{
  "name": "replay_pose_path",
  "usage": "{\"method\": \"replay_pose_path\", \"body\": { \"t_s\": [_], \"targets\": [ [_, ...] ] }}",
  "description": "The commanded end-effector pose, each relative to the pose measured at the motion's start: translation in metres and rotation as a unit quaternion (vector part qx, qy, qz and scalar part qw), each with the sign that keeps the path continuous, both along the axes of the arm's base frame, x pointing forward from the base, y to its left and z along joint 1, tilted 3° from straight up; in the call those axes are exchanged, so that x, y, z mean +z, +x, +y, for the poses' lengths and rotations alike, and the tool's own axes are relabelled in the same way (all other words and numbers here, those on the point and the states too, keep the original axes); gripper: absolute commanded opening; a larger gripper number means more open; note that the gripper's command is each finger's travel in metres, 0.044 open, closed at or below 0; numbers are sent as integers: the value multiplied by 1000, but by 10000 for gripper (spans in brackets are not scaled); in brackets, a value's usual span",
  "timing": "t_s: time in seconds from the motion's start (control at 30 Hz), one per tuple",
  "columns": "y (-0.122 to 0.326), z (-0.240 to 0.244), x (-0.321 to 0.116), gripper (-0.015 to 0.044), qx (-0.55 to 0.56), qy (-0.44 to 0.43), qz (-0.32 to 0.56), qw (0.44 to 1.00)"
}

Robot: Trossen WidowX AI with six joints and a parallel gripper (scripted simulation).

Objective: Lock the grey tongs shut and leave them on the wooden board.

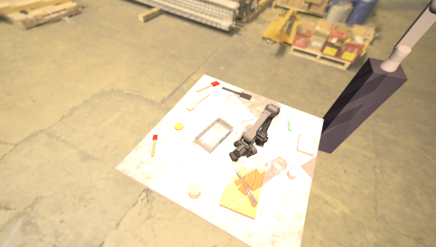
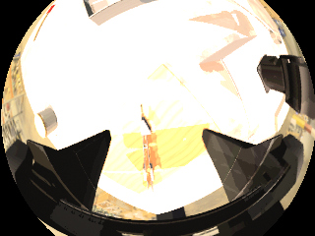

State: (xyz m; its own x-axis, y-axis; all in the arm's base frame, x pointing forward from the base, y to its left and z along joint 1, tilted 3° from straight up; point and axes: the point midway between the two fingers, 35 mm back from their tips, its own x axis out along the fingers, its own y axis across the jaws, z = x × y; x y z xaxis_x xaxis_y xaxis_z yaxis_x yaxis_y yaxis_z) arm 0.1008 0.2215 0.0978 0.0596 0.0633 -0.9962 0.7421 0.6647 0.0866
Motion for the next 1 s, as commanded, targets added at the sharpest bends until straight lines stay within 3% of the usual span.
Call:
{"method": "replay_pose_path", "body": {
  "t_s": [0.0,0.17,0.37,0.97],
  "targets": [
    [-1,-18,3,440,5,-7,6,1000],
    [-1,-18,10,440,5,-6,5,1000],
    [-4,-21,54,440,2,0,0,1000],
    [-4,-22,56,440,2,0,0,1000]
  ]
}}
